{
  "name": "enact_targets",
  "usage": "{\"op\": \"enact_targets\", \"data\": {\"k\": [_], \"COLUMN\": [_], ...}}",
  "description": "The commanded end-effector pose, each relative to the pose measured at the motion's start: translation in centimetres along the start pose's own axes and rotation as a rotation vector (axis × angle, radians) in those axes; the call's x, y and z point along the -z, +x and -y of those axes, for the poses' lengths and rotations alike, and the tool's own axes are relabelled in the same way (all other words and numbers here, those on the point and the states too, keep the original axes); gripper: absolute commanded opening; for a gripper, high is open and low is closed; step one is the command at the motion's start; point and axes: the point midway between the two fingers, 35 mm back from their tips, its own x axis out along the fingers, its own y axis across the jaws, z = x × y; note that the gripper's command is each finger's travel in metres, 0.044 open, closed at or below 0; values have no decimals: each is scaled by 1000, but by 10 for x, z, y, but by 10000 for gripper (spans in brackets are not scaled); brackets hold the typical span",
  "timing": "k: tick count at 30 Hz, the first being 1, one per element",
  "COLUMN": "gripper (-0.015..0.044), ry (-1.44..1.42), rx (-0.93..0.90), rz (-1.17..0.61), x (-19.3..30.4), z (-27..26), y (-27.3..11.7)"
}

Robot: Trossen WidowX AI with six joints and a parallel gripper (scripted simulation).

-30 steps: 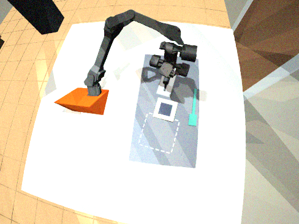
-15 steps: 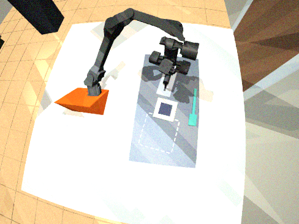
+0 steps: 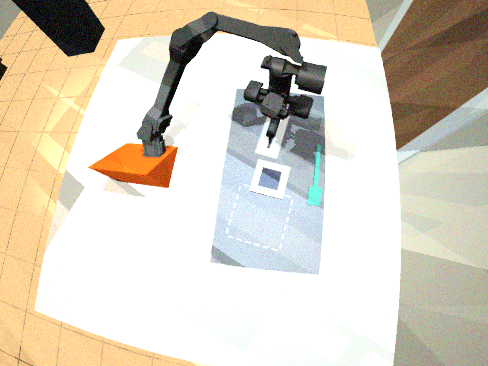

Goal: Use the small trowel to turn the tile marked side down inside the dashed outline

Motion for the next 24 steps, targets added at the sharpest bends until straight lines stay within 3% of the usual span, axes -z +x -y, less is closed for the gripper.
{"op": "enact_targets", "data": {"k": [1,21,24], "gripper": [270,270,191], "ry": [-10,-63,-63], "rx": [10,10,10], "rz": [4,2,2], "x": [-1,1,1], "z": [1,1,1], "y": [9,39,39]}}
